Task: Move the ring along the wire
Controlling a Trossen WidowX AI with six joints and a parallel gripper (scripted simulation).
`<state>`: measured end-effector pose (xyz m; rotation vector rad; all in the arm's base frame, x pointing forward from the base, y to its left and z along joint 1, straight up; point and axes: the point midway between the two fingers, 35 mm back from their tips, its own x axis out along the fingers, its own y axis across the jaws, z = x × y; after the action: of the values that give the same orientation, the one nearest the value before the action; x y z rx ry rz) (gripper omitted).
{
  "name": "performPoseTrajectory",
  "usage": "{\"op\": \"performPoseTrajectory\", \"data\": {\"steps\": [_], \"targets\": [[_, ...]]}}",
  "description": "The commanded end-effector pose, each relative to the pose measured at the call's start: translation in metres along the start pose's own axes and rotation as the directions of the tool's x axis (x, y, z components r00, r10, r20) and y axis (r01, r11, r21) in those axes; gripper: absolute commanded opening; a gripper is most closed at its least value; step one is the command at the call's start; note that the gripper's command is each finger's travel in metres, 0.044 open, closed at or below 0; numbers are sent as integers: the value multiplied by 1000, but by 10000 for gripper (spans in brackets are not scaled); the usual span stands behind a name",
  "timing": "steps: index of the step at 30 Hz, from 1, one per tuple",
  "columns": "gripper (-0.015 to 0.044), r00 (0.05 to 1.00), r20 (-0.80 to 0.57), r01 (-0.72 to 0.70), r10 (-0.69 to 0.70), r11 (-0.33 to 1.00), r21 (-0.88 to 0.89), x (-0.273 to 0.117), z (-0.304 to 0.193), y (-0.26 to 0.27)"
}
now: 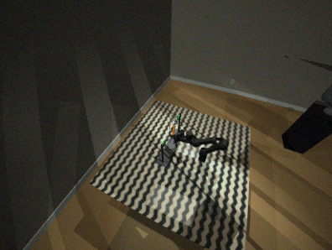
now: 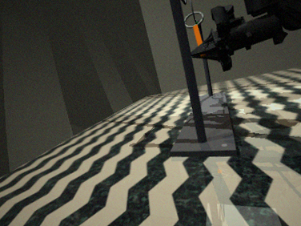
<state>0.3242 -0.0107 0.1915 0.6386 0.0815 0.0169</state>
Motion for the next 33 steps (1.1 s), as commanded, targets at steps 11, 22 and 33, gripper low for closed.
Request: {"op": "performPoseTrajectory", "data": {"steps": [11,22,33], "targets": [[-150,987,-148,-30,67,970,239,-25,11,44],[-150,954,-253,-44,160,910,412,-43,25,70],[-150,914,-315,-51,257,841,539,-57,40,87]]}}
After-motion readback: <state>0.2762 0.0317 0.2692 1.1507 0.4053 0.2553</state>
